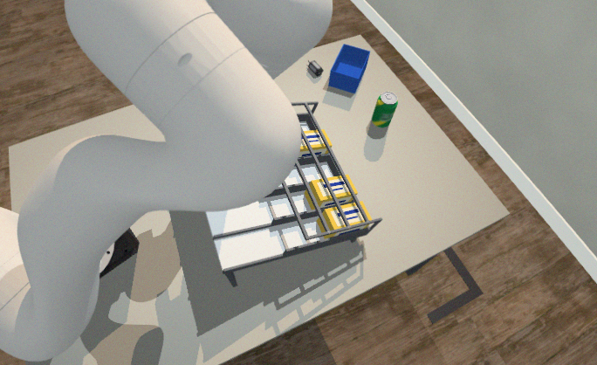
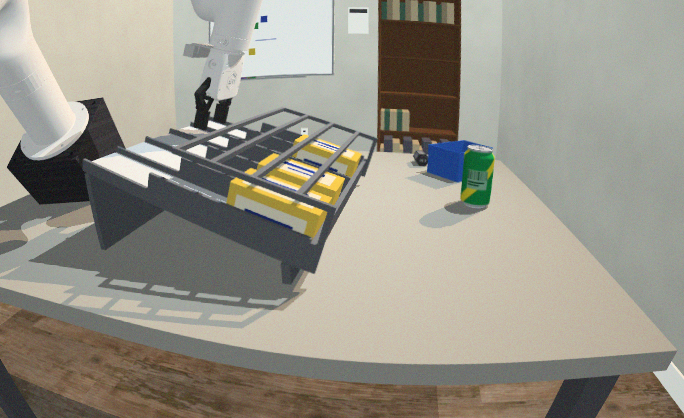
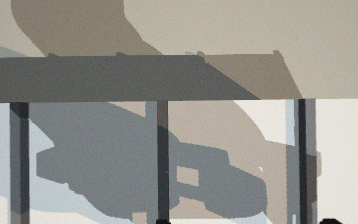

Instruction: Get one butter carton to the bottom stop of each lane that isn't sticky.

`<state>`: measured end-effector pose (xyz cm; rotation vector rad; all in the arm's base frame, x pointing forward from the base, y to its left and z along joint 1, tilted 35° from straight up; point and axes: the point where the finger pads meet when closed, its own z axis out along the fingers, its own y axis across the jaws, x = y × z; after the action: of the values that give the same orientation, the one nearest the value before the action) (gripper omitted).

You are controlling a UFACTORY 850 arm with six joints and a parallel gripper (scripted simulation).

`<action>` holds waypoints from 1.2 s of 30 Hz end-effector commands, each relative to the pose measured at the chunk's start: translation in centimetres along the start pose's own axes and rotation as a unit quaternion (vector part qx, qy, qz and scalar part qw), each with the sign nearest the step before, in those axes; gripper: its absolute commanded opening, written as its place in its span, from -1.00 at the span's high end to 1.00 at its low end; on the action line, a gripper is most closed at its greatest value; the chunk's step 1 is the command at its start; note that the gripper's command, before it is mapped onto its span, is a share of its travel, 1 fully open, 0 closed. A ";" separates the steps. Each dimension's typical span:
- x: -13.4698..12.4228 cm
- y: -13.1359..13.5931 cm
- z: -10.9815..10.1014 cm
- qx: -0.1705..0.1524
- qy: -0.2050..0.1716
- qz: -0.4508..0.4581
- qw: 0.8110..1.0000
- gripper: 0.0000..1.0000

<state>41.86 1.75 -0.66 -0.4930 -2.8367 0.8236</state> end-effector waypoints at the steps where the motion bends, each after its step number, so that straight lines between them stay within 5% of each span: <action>1: 0.0 0.0 -0.1 0.000 -0.001 0.000 1.000 -0.74; 36: 0.0 0.0 -0.1 0.000 -0.001 0.000 1.000 -0.80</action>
<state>41.86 1.75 -0.66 -0.4930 -2.8367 0.8236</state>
